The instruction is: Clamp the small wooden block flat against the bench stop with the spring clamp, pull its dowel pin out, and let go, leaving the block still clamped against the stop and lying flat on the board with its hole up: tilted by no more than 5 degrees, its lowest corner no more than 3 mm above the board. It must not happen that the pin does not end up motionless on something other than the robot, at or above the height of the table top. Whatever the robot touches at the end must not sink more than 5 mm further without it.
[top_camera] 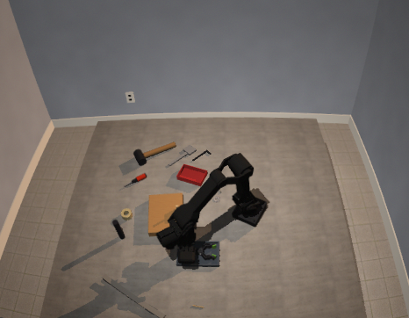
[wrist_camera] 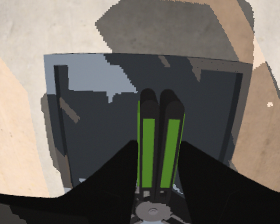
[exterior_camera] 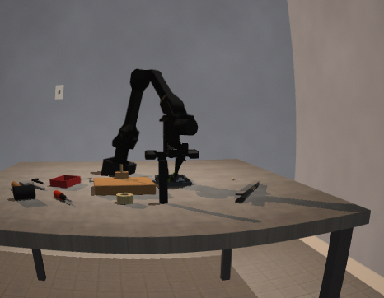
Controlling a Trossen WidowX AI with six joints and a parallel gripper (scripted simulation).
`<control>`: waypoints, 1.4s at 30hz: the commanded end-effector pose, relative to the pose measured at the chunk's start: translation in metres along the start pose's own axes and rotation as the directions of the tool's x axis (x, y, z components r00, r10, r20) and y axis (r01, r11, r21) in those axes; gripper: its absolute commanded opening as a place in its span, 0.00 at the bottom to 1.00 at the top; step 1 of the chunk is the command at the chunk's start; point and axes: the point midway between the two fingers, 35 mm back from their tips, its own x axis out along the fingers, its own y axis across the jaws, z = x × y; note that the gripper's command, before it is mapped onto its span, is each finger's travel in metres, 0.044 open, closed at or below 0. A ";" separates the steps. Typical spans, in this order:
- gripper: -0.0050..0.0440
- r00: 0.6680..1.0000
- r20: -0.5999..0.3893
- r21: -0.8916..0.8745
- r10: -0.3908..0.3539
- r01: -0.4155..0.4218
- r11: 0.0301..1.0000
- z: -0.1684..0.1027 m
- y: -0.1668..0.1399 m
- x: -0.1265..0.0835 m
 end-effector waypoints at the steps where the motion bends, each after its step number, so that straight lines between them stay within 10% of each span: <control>1: 0.10 1.000 0.000 0.000 0.000 0.000 1.000 0.000 0.000 -0.002; 42: 0.10 1.000 0.000 0.002 -0.001 0.001 1.000 0.005 0.003 -0.032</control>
